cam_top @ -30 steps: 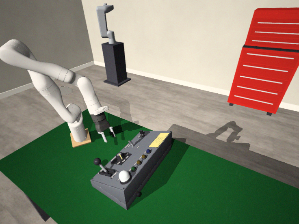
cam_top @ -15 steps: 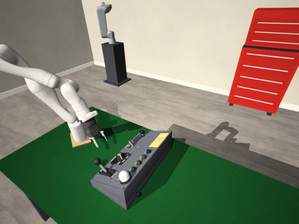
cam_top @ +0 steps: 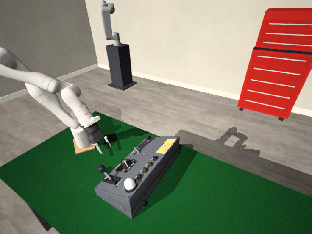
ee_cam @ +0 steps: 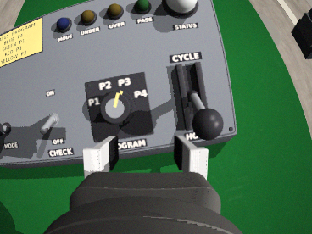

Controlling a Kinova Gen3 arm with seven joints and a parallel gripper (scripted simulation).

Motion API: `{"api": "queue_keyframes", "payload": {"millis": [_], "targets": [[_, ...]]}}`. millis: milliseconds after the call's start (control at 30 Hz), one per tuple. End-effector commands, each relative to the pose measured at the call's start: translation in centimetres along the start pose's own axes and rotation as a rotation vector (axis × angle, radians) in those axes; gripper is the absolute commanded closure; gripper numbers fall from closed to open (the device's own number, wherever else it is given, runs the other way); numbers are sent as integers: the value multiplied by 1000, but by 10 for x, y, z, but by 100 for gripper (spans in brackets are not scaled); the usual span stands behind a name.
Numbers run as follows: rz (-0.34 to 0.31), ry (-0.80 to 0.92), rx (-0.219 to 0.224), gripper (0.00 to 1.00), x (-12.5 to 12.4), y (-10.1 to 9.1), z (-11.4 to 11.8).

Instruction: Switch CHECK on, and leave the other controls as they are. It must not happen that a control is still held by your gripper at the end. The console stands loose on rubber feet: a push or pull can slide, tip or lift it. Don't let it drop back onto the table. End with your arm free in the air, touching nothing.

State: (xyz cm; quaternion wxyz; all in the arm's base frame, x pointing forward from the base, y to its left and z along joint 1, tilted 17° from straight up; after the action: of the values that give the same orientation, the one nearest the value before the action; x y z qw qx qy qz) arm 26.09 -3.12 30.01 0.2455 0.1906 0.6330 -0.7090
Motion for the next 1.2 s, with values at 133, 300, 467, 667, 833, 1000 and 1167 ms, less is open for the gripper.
{"api": "queue_keyframes", "payload": {"millis": [133, 300, 467, 667, 833, 1000, 1167], "targets": [[2, 0, 0, 0, -1, 0, 0], [2, 0, 0, 0, -1, 0, 0], [2, 0, 0, 0, -1, 0, 0], [2, 0, 0, 0, -1, 0, 0], [2, 0, 0, 0, -1, 0, 0], [2, 0, 0, 0, -1, 0, 0], [2, 0, 0, 0, -1, 0, 0]]}}
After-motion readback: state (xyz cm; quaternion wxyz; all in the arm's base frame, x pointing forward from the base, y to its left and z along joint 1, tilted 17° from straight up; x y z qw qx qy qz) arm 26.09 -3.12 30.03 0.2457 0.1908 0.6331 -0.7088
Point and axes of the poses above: the point where the finger pads meet when closed, its own y axis out along the fingers, its own z axis across the jaws, x = y × z, the point moved 3 cm from there along -y, back along the fingers, and after that the axes turned 9 degrees about -y, right-handed, at the moved point
